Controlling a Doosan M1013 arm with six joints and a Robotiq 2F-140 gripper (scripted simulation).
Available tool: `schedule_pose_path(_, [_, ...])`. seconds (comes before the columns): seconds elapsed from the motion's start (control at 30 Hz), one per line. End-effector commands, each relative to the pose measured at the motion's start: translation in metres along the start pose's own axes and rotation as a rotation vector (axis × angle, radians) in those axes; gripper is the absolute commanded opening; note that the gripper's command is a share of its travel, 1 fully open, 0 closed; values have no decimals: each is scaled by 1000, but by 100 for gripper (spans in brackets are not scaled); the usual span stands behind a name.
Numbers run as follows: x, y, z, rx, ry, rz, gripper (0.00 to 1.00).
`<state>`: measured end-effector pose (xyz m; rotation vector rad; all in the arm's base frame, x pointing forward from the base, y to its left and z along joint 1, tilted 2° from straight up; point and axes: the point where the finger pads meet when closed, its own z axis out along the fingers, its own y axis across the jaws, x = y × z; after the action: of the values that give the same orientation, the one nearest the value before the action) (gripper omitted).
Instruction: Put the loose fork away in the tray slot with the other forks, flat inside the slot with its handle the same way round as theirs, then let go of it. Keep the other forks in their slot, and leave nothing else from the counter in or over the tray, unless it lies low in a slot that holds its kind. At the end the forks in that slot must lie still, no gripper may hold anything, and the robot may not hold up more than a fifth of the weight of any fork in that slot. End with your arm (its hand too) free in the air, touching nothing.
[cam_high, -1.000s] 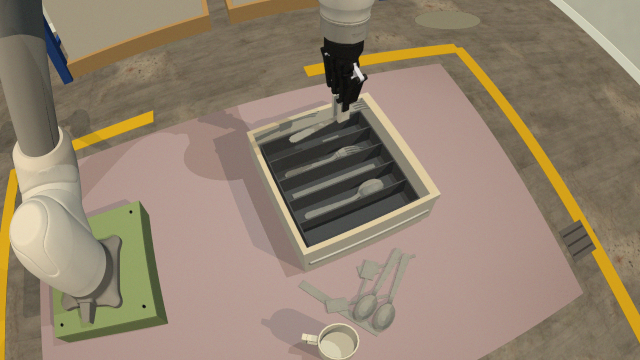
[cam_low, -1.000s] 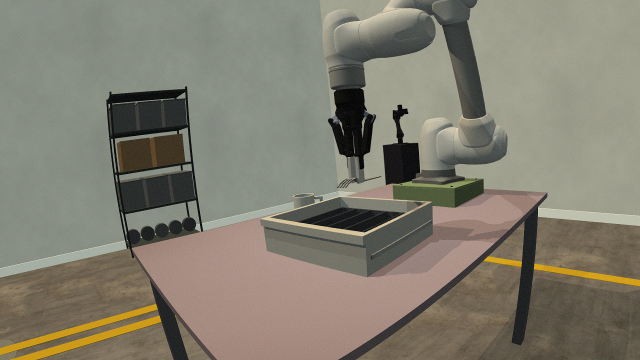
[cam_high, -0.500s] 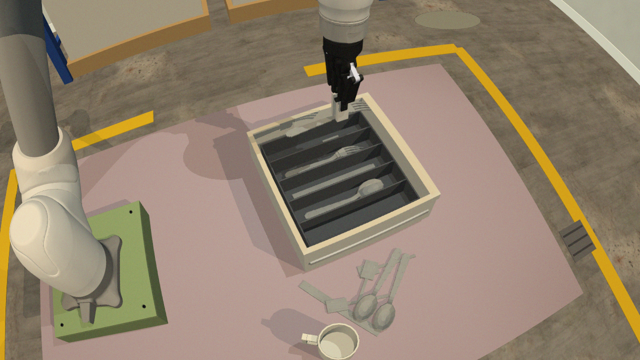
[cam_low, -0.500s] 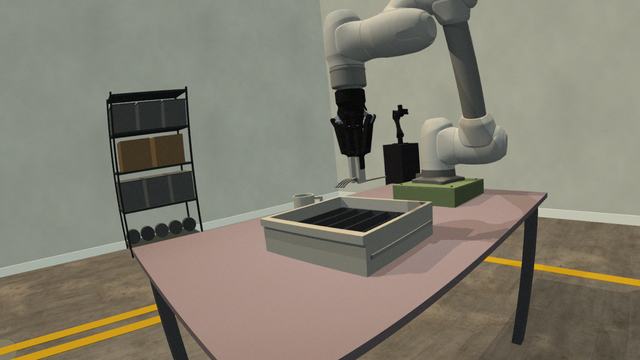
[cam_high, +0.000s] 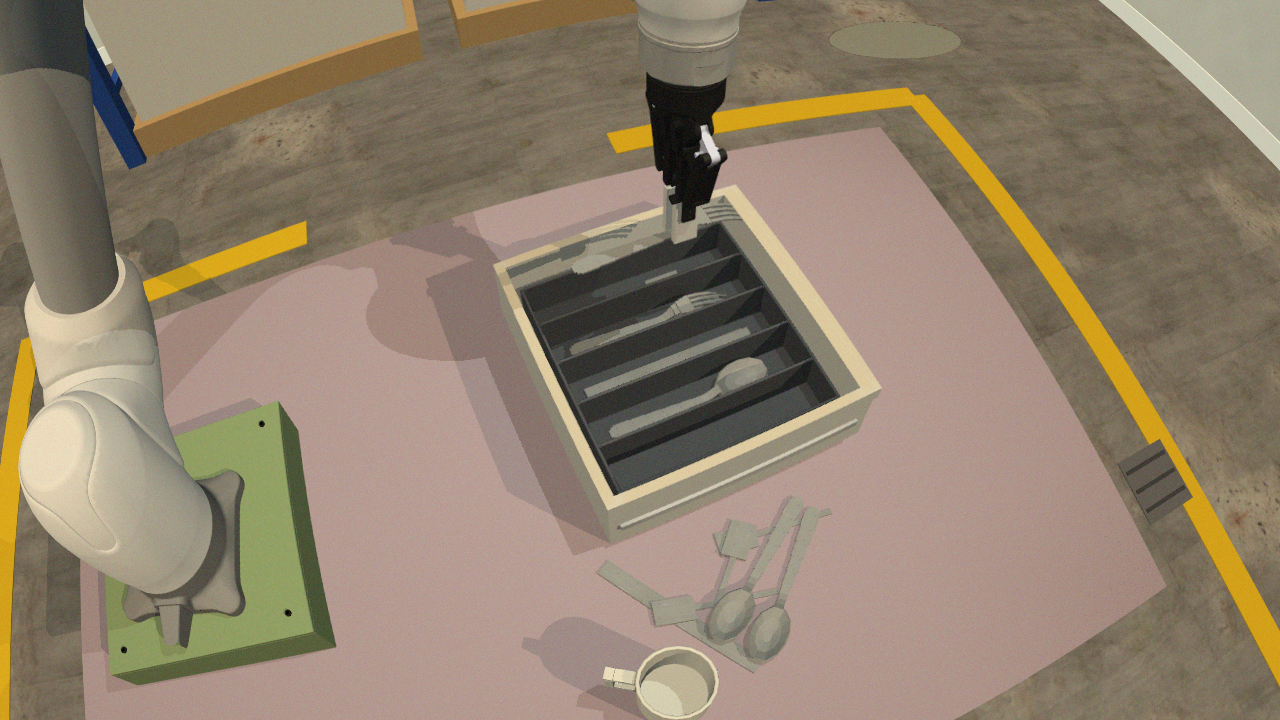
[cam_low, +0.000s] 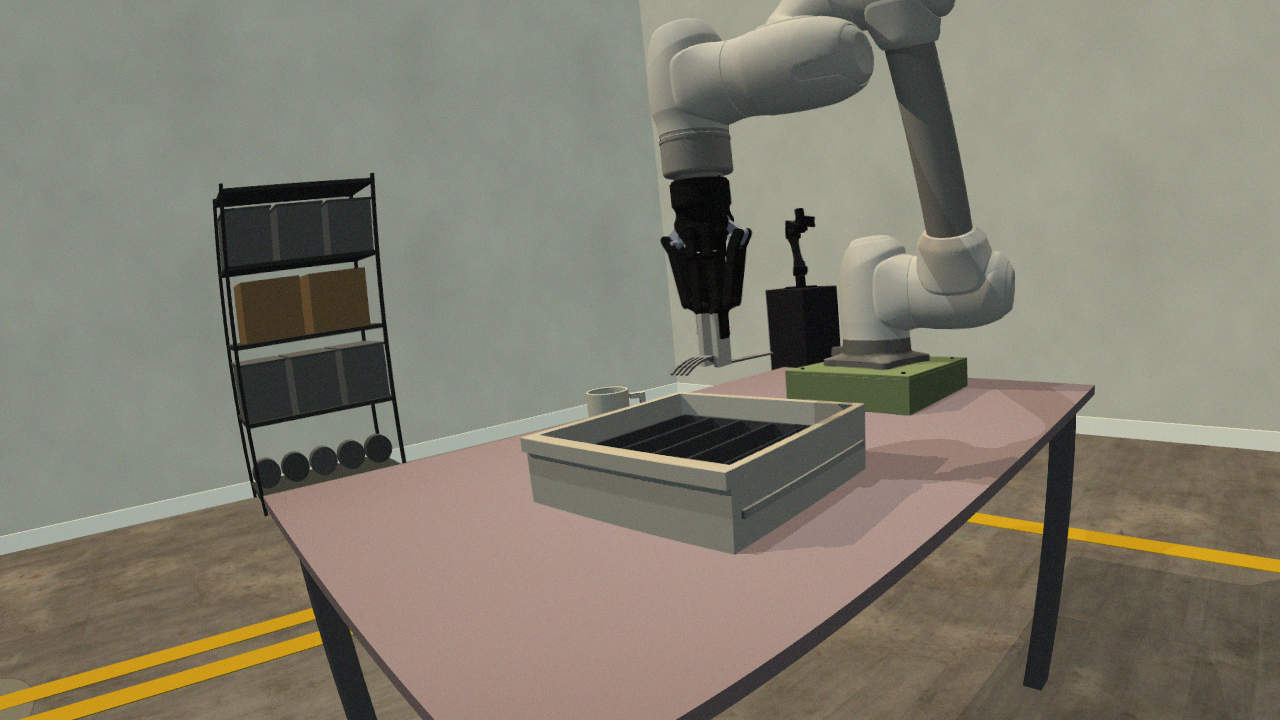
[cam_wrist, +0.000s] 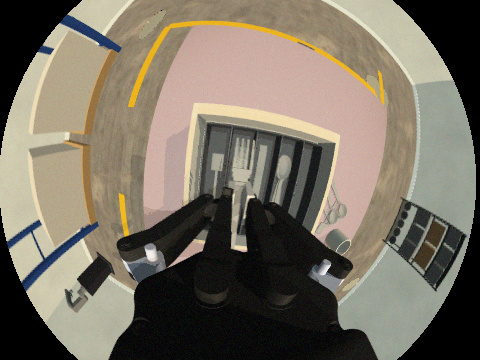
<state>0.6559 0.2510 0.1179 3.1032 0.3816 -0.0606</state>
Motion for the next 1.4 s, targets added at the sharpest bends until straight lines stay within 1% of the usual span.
schedule_pose_path(0.0, [0,-2,3,3,2,4,2])
schedule_pose_path(0.27, [0,-2,11,3,2,4,2])
schedule_pose_path(0.43, [0,-2,22,3,2,4,2])
schedule_pose_path(0.77, [0,-2,55,3,2,4,2])
schedule_pose_path(0.83, [0,-2,55,3,2,4,2])
schedule_pose_path(1.23, [0,-2,99,3,2,4,2])
schedule_pose_path(1.33, [0,-2,109,3,2,4,2])
schedule_pose_path(1.37, [0,-2,109,3,2,4,2])
